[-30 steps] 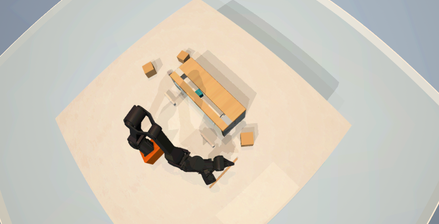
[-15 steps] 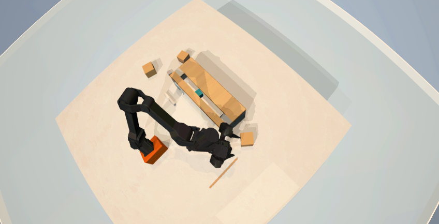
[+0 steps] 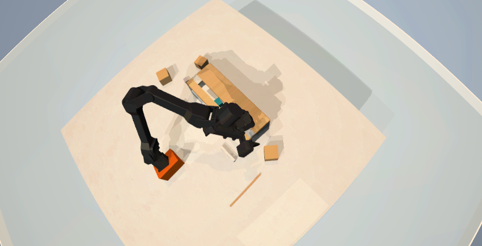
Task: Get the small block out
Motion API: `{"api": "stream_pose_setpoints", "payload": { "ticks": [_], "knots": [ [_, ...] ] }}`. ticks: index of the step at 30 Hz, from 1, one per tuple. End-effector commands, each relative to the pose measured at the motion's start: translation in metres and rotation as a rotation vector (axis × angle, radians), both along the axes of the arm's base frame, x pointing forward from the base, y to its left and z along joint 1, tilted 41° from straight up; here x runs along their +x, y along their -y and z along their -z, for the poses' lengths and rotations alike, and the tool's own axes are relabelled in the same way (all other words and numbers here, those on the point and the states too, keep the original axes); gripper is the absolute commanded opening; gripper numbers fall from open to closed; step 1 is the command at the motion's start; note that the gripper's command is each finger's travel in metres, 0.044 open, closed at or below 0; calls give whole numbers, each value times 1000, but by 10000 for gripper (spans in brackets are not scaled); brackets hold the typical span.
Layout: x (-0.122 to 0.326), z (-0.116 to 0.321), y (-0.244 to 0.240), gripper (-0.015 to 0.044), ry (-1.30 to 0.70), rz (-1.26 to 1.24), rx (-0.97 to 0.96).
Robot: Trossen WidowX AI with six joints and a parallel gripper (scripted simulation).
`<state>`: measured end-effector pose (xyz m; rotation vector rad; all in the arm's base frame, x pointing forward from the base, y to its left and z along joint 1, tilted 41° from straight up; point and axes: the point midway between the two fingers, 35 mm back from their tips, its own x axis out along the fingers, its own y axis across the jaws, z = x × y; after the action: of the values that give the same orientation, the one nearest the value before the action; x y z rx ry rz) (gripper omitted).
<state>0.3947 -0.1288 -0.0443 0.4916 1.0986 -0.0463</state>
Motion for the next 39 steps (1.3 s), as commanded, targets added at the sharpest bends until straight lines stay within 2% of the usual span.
{"api": "stream_pose_setpoints", "payload": {
  "ticks": [1,13,26,39],
  "knots": [
    [11,-56,-40,400,46,-489,-191],
    [-9,-120,-112,400,102,-1165,-313],
    [-72,-183,-181,400,245,-2019,-327],
    [-77,-187,-185,400,260,-2068,-323]
  ]
}}
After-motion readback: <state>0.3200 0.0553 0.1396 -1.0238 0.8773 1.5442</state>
